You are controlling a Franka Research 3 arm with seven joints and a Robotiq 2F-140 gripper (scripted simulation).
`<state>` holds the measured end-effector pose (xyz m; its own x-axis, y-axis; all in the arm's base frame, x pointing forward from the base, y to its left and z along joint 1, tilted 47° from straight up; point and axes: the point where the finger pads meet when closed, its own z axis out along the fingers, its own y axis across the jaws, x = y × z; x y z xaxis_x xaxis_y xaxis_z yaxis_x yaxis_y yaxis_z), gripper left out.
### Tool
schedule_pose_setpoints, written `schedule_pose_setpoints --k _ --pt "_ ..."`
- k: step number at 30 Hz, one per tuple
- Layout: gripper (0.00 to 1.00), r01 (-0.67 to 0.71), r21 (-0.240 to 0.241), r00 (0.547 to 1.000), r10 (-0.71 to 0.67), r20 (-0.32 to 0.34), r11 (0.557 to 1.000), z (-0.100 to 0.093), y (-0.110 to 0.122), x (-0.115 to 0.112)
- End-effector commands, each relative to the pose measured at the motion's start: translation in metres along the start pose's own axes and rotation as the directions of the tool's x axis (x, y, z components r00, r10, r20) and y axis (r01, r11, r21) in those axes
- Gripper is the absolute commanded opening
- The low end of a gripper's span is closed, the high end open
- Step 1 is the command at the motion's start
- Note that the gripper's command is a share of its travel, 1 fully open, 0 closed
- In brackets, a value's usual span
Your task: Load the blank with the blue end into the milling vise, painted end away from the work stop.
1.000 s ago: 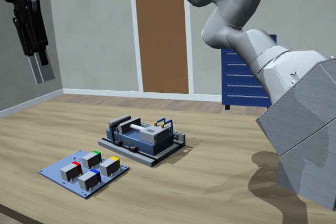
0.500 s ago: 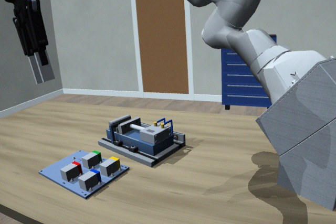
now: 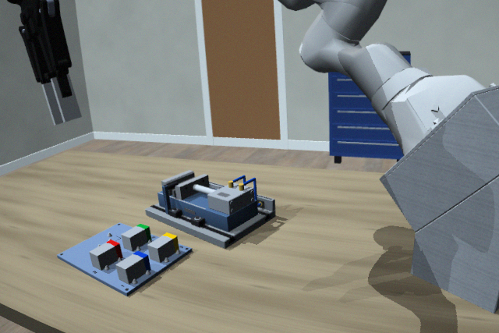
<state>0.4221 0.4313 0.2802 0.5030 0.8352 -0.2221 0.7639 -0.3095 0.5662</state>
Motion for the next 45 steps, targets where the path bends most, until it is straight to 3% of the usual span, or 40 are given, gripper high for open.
schedule_pose_setpoints --k 1,13,14,30,35,45 --pt "0.25 0.000 0.000 1.000 0.000 0.000 1.000 0.000 0.000 0.000" --pt "0.25 0.000 0.000 1.000 0.000 0.000 1.000 0.000 0.000 0.000" --pt "1.00 0.000 0.000 1.000 0.000 0.000 1.000 0.000 0.000 0.000" --pt "1.00 0.000 0.000 1.000 0.000 0.000 1.000 0.000 0.000 0.000" --pt "1.00 0.127 -0.184 0.990 -0.135 -0.031 0.975 0.010 0.024 -0.026" --pt "1.00 0.127 -0.184 0.990 -0.135 -0.031 0.975 0.010 0.024 -0.026"
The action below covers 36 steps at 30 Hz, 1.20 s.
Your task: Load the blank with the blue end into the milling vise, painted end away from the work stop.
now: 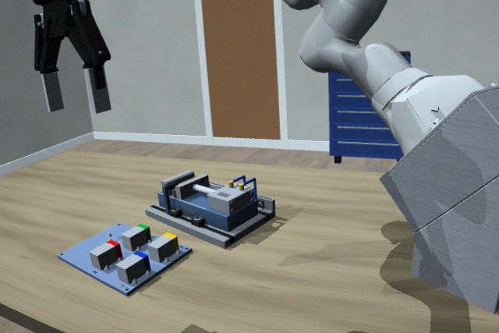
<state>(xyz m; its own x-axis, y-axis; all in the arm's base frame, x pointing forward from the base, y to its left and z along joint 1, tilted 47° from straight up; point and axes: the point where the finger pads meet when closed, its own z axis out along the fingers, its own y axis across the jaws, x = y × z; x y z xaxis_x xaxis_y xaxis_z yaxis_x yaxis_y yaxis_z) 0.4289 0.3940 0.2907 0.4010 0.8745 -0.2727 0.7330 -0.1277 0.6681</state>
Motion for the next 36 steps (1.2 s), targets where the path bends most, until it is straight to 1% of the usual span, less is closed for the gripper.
schedule_pose_setpoints --k 1,2,3,7,19,20,24,36 --pt "1.00 0.014 -0.008 1.000 -0.014 -0.015 1.000 -0.001 0.002 0.004" --pt "1.00 0.014 -0.008 1.000 -0.014 -0.015 1.000 -0.001 0.002 0.004" --pt "1.00 0.008 -0.008 1.000 -0.008 -0.007 1.000 0.003 0.006 -0.007" --pt "1.00 0.030 -0.031 0.999 -0.031 -0.020 0.999 0.017 0.026 -0.038" --pt "1.00 0.030 -0.031 0.999 -0.031 -0.020 0.999 0.017 0.026 -0.038" --pt "1.00 0.017 -0.029 1.000 -0.018 -0.014 0.999 0.022 0.032 -0.049" --pt "1.00 0.030 -0.031 0.999 -0.031 -0.020 0.999 0.038 0.057 -0.085" --pt "1.00 0.030 -0.031 0.999 -0.031 -0.020 0.999 0.038 0.057 -0.085"
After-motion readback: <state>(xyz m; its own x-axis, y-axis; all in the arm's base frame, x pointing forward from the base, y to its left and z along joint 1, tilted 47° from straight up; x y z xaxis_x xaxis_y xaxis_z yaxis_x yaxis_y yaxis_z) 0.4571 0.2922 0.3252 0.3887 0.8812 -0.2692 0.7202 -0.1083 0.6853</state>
